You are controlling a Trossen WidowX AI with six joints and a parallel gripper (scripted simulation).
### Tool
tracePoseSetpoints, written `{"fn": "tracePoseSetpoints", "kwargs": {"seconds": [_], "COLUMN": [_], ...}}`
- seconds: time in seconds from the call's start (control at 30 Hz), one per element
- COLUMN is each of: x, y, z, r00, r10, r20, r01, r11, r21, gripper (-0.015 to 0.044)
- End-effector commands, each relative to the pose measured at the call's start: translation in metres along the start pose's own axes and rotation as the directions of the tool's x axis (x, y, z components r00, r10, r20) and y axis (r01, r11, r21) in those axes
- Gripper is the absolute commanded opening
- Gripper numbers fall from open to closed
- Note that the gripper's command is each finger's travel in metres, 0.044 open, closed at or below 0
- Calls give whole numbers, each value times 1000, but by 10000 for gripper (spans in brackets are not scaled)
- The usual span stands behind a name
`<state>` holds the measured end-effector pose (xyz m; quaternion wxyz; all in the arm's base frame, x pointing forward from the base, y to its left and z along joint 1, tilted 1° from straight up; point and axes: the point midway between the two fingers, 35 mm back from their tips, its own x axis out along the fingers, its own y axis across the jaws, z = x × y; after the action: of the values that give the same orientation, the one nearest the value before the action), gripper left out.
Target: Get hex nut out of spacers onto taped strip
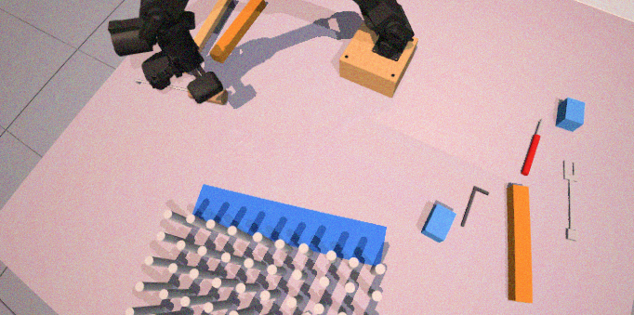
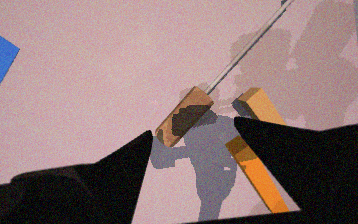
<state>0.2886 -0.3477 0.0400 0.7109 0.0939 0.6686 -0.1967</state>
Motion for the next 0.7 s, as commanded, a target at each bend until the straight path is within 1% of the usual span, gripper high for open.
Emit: {"fn": "tracePoseSetpoints", "kwargs": {"seconds": [0.0, 0.13, 0.33, 0.5, 0.67], "x": [-3, -4, -5, -6, -7], "y": [2, 3, 4, 5, 7], "z": [1, 0, -2, -3, -5], "r00": [989, 981, 969, 956, 943], "r10": [-114, -151, -191, -226, -255], "r20": [89, 121, 155, 185, 211], "r01": [143, 178, 182, 155, 93], "r11": [665, 456, 132, -147, -410], "r21": [-733, -872, -974, -977, -908], "gripper": [440, 440, 440, 440, 440]}}
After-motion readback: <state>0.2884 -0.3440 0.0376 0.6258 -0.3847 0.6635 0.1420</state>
